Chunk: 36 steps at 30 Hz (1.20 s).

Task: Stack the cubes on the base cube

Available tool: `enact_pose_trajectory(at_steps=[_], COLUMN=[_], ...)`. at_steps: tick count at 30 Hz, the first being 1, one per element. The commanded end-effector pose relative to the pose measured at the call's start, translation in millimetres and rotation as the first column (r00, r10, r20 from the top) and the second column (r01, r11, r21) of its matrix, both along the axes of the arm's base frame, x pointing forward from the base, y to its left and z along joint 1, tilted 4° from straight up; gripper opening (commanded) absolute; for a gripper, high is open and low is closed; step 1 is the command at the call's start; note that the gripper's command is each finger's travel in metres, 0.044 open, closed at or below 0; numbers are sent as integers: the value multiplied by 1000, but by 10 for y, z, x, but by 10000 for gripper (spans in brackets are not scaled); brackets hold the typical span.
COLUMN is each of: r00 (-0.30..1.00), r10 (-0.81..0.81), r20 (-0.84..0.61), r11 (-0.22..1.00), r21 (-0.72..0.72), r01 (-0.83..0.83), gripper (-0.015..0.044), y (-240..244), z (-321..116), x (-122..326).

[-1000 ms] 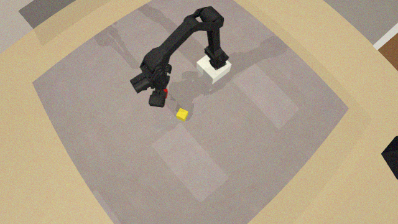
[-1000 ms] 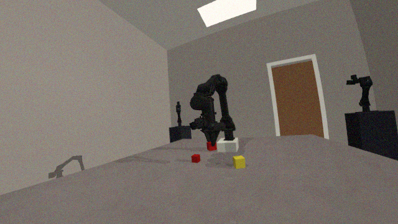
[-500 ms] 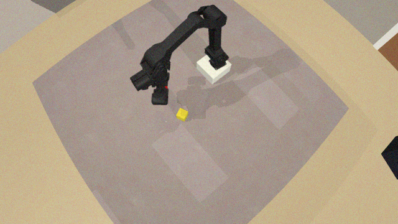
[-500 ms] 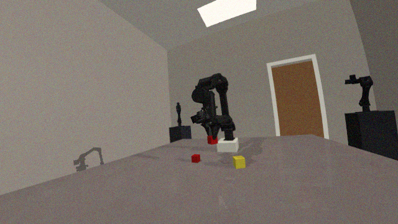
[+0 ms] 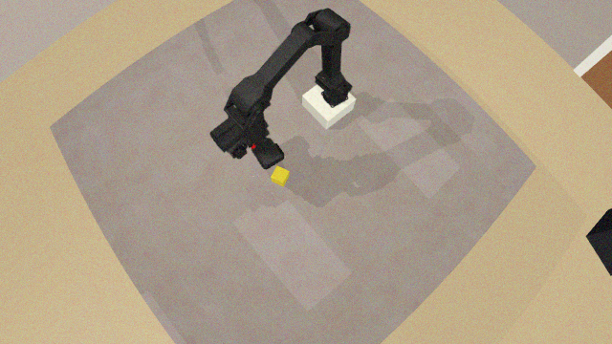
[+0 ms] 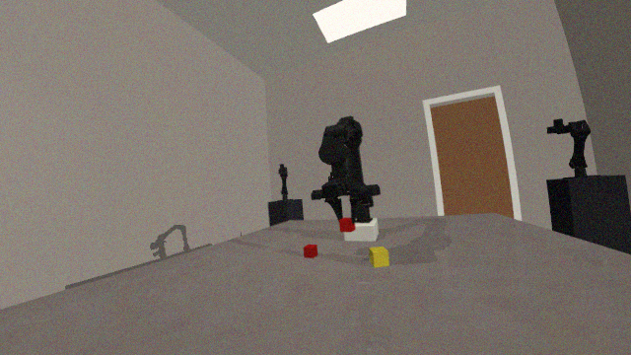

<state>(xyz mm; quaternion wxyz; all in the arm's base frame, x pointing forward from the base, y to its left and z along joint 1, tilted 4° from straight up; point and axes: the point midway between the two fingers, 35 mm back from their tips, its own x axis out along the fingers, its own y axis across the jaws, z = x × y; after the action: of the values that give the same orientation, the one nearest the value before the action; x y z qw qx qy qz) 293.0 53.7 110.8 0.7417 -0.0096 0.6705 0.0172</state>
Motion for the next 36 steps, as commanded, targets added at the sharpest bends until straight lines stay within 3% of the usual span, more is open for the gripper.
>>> enact_pose_trajectory(at_steps=[1, 11, 21, 29, 36], r00=[987, 840, 553, 281, 275], r10=[161, 543, 833, 958, 960], r20=[-1, -12, -36, -60, -61], r11=[987, 838, 548, 274, 268], r21=[-21, -58, -88, -103, -103], r01=[-161, -542, -832, -956, -958], gripper=[105, 105, 105, 105, 105], y=[66, 252, 430, 555, 558], z=[-40, -122, -203, -261, -263], x=[-30, -96, -175, -242, -243])
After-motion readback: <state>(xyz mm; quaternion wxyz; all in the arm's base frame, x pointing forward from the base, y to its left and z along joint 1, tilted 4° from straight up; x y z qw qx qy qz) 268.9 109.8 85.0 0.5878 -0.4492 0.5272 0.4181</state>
